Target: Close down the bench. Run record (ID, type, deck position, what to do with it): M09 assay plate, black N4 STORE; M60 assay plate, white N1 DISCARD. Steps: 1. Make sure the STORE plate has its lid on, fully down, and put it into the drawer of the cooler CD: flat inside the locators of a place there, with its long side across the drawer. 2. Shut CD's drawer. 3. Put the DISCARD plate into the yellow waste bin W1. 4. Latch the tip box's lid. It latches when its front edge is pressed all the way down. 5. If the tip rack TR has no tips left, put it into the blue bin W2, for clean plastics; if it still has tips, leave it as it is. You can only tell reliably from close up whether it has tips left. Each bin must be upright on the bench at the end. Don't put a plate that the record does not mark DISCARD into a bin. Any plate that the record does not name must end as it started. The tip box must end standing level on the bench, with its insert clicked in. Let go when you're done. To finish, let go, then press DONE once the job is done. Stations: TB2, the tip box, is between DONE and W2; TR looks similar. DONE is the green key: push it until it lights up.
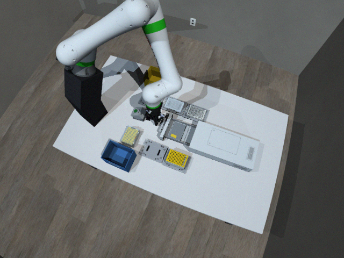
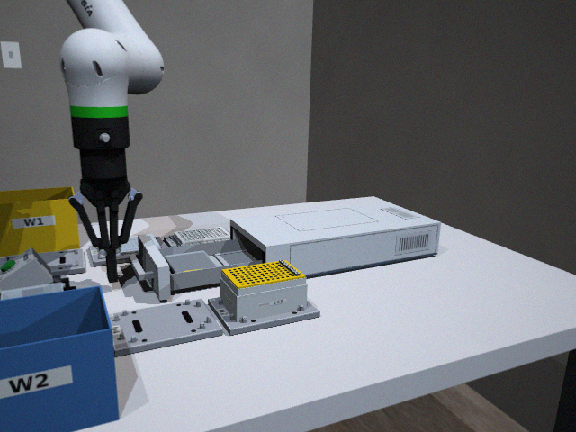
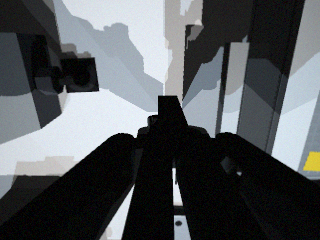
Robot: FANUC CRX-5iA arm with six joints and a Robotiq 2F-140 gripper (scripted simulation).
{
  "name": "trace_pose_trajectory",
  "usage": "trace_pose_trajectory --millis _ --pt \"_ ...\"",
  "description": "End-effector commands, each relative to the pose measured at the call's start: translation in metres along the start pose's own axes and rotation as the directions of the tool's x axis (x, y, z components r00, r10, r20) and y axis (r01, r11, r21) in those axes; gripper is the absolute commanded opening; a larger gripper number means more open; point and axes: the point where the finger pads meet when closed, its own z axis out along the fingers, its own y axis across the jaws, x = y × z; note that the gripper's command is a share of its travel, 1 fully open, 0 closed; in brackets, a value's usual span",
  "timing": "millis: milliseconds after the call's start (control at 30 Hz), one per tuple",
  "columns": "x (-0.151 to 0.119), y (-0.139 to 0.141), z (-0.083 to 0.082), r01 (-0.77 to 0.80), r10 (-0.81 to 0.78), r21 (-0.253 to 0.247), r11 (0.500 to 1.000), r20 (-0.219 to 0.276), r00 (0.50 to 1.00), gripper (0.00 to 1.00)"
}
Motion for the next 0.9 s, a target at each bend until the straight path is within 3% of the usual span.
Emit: trace_pose_trajectory --millis 0,300,867 --pt "0.0 0.001 0.004 0.0 0.0 -0.001 1.0 0.0 1.0 0.1" --pt "0.0 0.001 0.013 0.0 0.0 -0.001 1.0 0.0 1.0 0.1" --pt "0.0 0.011 0.013 0.0 0.0 -0.001 1.0 0.0 1.0 0.1"
